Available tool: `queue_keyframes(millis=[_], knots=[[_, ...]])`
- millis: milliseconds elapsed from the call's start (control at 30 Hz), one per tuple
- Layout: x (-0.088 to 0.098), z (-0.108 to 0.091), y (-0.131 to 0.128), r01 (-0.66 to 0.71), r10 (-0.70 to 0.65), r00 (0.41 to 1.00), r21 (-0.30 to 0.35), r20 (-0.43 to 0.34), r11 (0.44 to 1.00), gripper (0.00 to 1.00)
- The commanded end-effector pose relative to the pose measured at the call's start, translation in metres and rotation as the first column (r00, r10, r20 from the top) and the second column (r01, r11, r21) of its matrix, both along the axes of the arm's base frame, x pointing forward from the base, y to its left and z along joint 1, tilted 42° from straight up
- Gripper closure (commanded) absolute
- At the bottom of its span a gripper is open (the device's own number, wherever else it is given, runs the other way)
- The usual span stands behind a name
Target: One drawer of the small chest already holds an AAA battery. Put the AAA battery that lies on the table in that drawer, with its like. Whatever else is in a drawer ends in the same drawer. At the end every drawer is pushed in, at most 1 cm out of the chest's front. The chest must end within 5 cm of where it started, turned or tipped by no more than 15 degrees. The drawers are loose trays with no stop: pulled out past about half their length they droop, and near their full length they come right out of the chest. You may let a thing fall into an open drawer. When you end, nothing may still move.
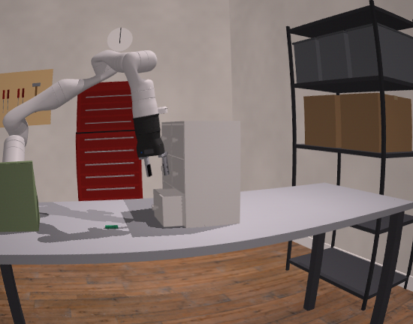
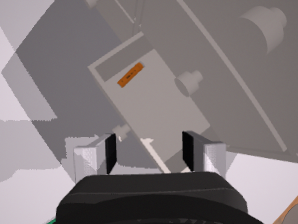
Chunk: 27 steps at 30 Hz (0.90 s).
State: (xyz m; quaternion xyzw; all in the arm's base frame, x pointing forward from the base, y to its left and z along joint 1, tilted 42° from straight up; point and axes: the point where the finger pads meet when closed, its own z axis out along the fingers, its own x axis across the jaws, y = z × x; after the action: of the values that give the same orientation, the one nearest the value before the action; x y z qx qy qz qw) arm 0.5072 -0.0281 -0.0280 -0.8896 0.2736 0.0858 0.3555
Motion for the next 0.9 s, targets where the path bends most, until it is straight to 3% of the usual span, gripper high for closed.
queue_keyframes(millis=[0,867], knots=[[0.0005,0.0007,-0.001,0.001,-0.001,1.0,-0.001,0.002,1.0,0.0],[-0.0014,0.0024,-0.0026,-0.034,0.034,0.999,0.0,0.032,0.999,0.0]])
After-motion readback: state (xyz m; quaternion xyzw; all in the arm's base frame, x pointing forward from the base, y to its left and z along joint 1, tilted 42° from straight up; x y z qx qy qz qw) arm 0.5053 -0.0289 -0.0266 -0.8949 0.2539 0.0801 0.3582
